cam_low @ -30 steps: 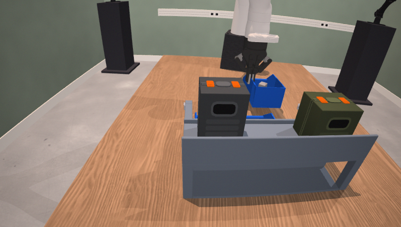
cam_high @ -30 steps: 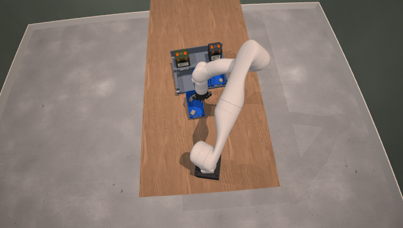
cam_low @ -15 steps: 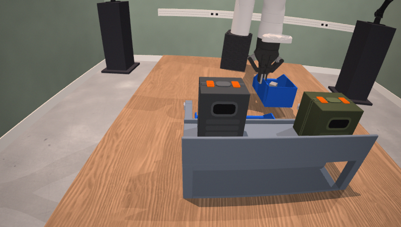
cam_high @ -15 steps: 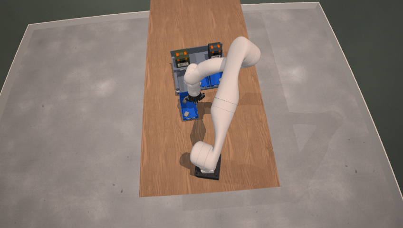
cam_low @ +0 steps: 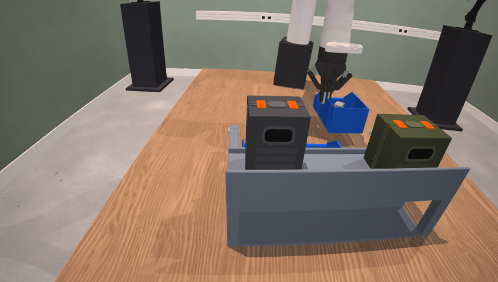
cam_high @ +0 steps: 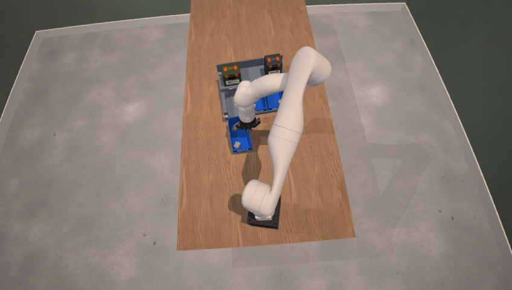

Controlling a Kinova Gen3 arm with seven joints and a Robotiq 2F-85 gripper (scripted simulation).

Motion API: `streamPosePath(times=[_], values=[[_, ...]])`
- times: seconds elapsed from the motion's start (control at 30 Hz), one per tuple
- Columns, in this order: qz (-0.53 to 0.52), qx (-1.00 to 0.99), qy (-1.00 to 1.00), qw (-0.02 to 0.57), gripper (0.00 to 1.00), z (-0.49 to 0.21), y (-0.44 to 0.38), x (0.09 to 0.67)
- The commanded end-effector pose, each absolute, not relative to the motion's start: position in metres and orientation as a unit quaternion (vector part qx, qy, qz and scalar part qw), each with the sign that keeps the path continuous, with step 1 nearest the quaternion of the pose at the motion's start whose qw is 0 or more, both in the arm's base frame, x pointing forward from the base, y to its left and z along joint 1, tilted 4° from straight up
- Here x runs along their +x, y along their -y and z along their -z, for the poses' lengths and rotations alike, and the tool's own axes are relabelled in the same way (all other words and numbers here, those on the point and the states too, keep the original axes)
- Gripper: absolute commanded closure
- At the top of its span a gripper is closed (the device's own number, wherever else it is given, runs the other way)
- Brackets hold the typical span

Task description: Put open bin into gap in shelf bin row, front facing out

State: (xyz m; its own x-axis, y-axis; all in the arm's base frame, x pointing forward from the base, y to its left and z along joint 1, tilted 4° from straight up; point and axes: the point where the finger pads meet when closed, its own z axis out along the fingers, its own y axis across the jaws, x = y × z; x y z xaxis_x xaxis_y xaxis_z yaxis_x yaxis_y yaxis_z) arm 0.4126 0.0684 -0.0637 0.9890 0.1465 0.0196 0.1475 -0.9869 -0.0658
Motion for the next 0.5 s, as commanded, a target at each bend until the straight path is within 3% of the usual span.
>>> streamPosePath(times=[0.0,0.47], values=[[0.009,-0.997,0.074,0.034,0.9,0.0624,-0.0686,0.4137],[0.009,-0.997,0.074,0.034,0.9,0.0627,-0.0641,0.4149]])
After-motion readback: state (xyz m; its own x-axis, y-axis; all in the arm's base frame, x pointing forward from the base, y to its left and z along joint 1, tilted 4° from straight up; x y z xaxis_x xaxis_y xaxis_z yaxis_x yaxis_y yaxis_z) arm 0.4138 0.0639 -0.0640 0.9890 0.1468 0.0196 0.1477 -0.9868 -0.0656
